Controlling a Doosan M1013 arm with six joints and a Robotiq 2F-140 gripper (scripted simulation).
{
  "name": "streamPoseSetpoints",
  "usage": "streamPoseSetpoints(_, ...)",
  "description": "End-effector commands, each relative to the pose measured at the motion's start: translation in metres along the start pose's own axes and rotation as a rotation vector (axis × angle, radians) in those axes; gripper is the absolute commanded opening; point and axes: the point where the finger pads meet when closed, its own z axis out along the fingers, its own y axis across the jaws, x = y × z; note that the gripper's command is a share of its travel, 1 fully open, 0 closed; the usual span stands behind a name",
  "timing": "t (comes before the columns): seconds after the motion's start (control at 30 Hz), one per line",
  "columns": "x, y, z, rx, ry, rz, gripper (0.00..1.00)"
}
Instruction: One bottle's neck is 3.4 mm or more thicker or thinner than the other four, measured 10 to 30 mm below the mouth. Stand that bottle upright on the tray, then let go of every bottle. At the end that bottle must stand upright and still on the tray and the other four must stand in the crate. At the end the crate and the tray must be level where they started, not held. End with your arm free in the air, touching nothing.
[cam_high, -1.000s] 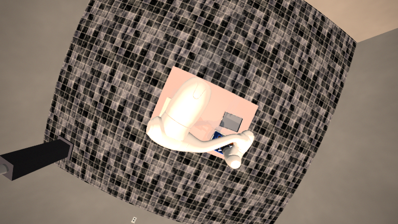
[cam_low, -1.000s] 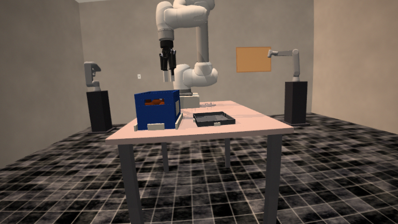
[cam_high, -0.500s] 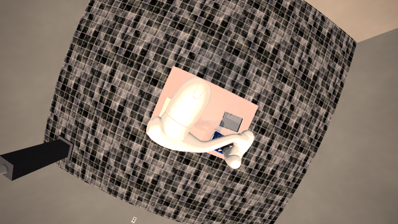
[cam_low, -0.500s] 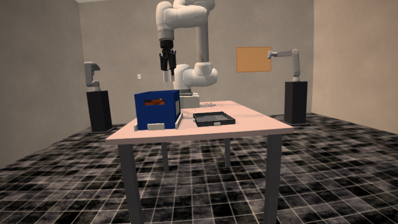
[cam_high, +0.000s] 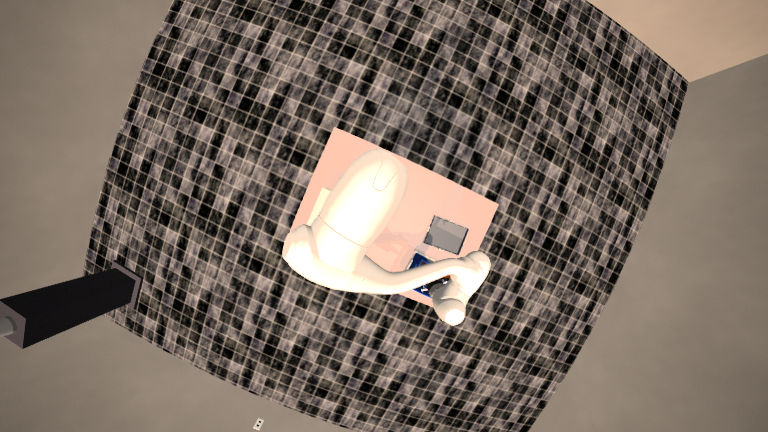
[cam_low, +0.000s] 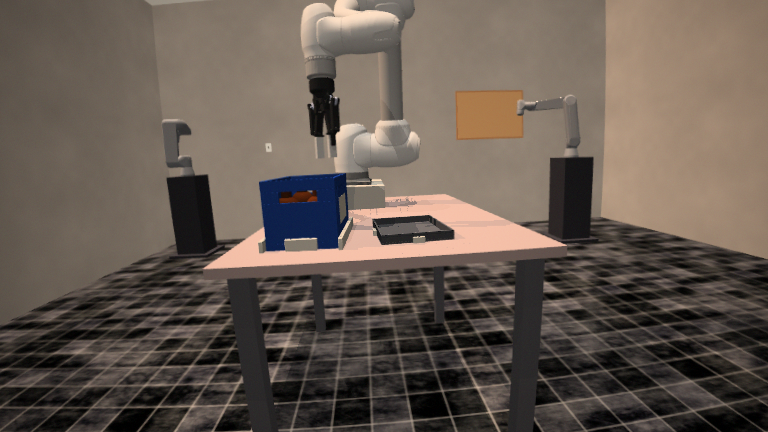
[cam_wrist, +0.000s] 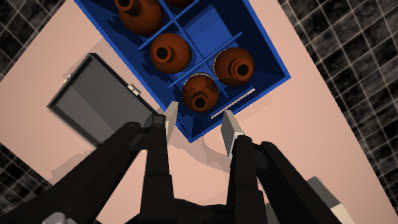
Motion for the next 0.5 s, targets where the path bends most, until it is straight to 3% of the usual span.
streamPoseSetpoints(0.0,0.0,0.0,0.001,0.0,0.0,0.0,0.38)
streamPoseSetpoints(0.47,0.0,0.0,0.013,0.0,0.0,0.0,0.38)
